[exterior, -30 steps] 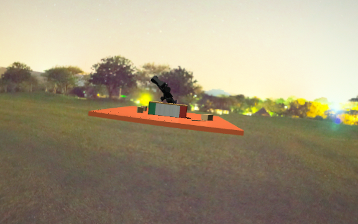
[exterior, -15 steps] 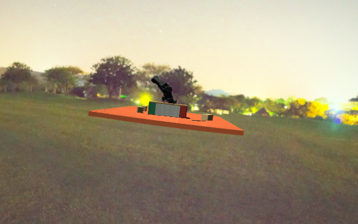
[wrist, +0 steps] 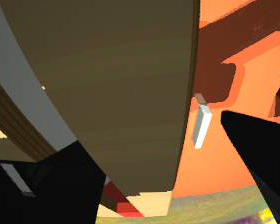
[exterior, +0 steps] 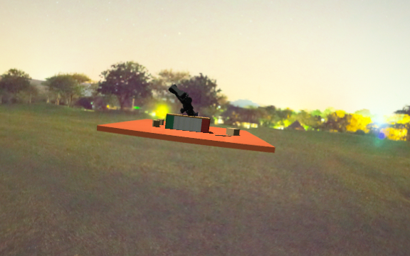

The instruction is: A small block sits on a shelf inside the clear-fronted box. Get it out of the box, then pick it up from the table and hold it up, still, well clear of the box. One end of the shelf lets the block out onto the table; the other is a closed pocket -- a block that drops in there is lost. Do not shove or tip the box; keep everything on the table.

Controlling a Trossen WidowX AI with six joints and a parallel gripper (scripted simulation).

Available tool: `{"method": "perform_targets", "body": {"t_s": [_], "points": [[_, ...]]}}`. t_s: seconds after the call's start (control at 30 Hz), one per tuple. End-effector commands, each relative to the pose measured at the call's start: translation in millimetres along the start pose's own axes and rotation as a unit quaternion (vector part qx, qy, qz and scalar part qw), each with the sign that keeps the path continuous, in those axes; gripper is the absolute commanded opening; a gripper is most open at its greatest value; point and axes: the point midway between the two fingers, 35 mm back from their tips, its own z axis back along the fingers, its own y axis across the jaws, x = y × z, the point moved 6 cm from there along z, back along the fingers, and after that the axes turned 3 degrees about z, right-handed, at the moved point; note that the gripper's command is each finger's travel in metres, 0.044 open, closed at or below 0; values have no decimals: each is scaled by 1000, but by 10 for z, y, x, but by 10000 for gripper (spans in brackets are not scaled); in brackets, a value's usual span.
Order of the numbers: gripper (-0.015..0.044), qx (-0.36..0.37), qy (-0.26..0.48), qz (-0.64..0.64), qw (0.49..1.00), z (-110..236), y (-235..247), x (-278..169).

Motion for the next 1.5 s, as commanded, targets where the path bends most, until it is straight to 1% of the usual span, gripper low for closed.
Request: {"method": "perform_targets", "body": {"t_s": [0.0,1.47], "points": [[400,0,1,1,1000,-9,2,-32],[400,0,2,1,1000,-157,21,-448]]}}
